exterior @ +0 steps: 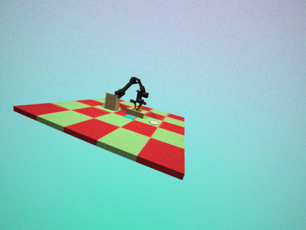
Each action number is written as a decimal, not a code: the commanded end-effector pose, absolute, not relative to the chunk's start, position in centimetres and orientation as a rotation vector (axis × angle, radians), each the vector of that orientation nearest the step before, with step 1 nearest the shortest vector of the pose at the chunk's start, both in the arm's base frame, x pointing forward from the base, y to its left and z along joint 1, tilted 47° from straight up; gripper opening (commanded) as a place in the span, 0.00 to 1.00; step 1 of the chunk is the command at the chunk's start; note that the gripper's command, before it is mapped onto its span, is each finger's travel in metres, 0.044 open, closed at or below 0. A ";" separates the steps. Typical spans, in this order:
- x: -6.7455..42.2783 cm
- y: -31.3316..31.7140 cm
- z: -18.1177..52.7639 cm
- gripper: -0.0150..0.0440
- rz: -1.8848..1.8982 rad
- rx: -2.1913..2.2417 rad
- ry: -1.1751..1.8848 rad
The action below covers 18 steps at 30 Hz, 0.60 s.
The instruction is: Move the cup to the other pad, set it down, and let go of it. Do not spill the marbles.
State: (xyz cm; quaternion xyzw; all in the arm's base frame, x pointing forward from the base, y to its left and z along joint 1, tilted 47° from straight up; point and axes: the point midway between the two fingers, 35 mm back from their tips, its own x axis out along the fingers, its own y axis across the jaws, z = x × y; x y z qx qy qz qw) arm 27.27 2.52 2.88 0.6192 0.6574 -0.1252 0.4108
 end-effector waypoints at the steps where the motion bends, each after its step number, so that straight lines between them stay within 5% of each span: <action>1: 27.1 3.2 2.2 0.54 -0.318 1.565 1.665; 18: 27.2 4.7 1.0 0.54 -0.315 1.568 1.667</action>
